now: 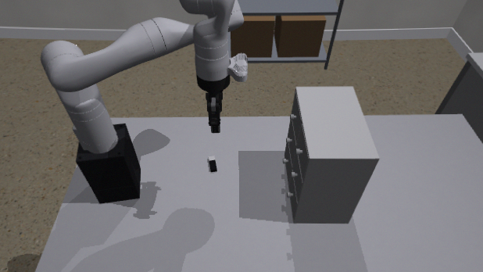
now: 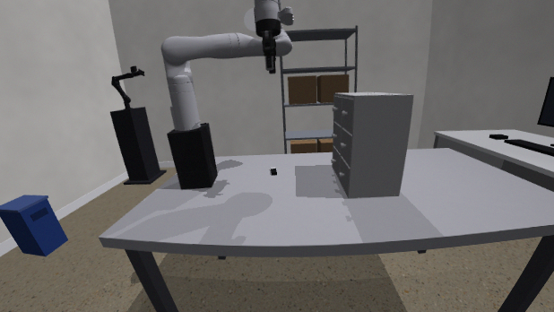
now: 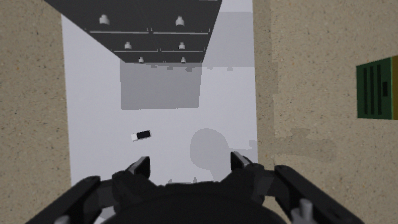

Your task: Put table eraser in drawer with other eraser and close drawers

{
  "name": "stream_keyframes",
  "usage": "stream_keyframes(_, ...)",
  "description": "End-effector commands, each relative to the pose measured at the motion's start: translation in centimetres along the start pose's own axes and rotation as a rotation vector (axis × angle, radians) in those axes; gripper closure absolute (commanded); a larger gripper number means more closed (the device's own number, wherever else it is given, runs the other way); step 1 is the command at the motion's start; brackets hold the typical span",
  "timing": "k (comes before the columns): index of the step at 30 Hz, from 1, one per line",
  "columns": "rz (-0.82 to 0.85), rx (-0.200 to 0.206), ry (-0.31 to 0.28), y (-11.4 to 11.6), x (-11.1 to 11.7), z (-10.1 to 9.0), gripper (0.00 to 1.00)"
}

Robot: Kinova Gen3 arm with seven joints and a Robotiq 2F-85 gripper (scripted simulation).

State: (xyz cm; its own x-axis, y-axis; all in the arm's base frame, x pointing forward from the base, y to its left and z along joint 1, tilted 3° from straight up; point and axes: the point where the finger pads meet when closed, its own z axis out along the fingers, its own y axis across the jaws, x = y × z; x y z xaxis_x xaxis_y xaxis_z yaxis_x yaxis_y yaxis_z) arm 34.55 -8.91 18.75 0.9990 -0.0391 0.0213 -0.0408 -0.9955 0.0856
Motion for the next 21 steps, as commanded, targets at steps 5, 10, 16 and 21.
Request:
stream_keyframes(5,-0.004,0.012,-0.004,-0.56,-0.07,0.21,0.00)
stream_keyframes(10,-0.004,0.018,-0.007,-0.79,-0.13,0.34,0.00)
stream_keyframes(16,-0.004,0.023,-0.009,-0.96,-0.17,0.44,0.00)
stream_keyframes(21,-0.004,0.029,-0.012,-1.19,-0.23,0.57,0.00)
